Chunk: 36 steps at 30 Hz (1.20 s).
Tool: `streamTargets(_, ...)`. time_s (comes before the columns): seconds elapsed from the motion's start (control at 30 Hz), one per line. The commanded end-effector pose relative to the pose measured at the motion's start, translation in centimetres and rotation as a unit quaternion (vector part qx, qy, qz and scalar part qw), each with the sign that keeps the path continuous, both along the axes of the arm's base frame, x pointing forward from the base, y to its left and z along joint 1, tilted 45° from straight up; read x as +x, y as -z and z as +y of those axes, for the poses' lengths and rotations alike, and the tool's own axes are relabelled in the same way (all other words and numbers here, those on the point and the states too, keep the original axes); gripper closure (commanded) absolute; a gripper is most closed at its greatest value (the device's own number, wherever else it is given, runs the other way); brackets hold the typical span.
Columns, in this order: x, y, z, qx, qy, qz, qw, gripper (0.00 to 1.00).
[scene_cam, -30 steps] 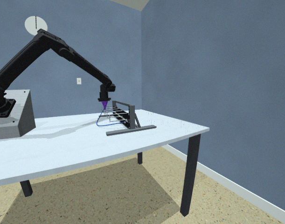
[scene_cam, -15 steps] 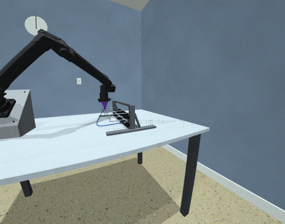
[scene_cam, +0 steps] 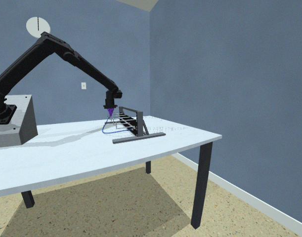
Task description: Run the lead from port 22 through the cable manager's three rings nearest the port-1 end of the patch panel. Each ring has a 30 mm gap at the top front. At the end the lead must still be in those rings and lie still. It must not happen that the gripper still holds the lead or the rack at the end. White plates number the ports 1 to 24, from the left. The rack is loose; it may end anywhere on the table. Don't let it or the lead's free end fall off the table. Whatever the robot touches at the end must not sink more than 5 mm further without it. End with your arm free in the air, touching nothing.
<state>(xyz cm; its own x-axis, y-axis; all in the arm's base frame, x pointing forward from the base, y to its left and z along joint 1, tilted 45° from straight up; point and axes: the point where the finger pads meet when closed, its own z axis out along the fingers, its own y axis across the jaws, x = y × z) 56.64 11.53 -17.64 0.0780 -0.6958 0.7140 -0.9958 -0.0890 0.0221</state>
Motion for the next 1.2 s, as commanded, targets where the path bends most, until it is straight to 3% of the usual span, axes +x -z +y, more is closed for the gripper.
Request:
streamTargets(0.0, 2.7, -2.0, 1.1, 0.010, -0.004, -0.022, 1.000, 1.00)
streamTargets(0.07, 2.6, -1.1, 0.4, 0.007, 0.000, -0.014, 1.000, 1.00)
streamTargets(0.5, 4.3, -1.1, 0.5, 0.007, 0.000, -0.014, 1.000, 1.00)
streamTargets(0.53, 5.3, -3.2, 1.1, 0.014, 0.000, -0.032, 0.999, 1.00)
streamTargets(0.6, 4.7, -1.1, 0.6, 0.007, 0.000, -0.014, 1.000, 1.00)
streamTargets(1.17, 6.1, -2.1, 1.5, 0.010, -0.004, -0.023, 1.000, 1.00)
